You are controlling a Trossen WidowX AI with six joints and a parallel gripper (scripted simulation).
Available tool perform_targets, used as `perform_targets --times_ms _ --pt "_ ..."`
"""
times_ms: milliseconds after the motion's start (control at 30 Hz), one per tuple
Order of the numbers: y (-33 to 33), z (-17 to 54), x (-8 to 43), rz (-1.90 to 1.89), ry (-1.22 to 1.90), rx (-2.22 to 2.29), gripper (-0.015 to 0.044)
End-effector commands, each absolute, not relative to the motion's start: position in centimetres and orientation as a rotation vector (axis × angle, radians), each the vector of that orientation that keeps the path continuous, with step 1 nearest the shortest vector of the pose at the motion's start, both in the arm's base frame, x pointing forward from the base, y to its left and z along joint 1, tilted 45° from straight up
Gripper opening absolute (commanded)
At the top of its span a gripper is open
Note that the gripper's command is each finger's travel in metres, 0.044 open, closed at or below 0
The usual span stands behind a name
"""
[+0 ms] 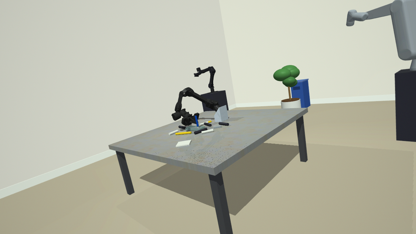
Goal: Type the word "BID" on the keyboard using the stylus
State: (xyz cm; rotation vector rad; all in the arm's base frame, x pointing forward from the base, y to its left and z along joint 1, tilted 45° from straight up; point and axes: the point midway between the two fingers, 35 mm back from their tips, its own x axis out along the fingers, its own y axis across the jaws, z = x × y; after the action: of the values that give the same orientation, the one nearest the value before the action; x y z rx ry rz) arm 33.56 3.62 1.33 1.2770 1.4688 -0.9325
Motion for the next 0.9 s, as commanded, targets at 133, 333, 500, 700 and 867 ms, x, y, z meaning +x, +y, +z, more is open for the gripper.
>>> perform_targets --times_ms 133,333,500,700,867 --pt "3.7 1.2 33.5 -0.929 1.473 1.273 0.0081" --pt "5.2 2.8 33.3 -0.928 1.473 1.274 0.0081" --pt "6.4 4.0 33.0 -0.928 1.474 1.275 0.0081" --pt "6.3 3.6 32.9 -0.931 1.481 1.264 0.0081" --pt "6.3 3.6 32.9 -0.931 1.481 1.264 0.0081"
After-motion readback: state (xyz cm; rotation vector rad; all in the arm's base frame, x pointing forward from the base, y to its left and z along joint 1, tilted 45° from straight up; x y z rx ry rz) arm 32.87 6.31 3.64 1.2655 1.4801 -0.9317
